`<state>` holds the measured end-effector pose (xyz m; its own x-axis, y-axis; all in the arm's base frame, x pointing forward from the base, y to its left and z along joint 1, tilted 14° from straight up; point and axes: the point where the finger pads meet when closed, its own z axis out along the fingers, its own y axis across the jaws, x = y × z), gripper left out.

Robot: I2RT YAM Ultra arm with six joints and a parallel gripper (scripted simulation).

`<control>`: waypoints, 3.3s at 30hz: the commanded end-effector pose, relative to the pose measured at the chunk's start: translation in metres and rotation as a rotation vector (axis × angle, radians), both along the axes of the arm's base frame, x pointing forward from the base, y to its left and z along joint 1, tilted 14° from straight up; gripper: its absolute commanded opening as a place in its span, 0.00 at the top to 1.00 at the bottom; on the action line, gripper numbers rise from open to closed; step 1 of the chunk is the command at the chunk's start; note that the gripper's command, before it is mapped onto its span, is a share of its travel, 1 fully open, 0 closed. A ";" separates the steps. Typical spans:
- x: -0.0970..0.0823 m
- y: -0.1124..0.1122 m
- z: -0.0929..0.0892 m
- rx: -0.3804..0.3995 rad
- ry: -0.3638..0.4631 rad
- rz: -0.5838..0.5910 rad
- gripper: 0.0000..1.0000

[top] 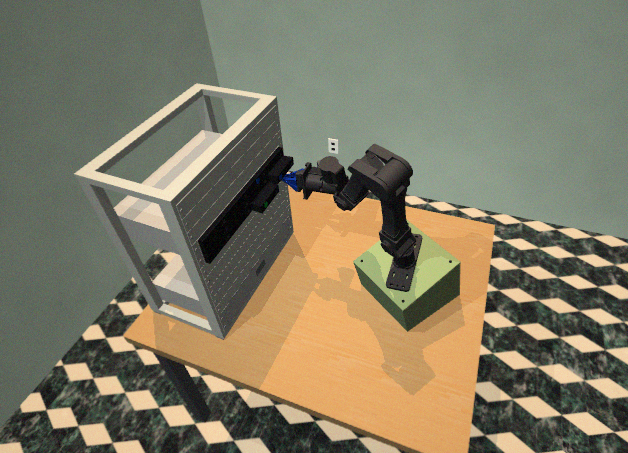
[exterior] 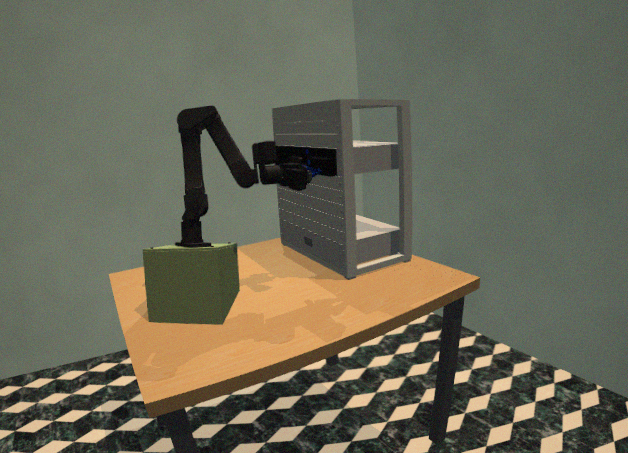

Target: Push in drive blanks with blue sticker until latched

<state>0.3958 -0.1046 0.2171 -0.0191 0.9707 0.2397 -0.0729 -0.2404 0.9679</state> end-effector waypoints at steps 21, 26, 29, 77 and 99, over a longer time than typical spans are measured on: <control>0.012 -0.022 0.027 -0.038 -0.062 -0.067 1.00; 0.012 -0.022 0.029 -0.043 -0.071 -0.067 1.00; 0.012 -0.022 0.029 -0.043 -0.071 -0.067 1.00; 0.014 -0.025 0.032 -0.043 -0.071 -0.067 1.00; 0.017 -0.027 0.035 -0.043 -0.071 -0.067 1.00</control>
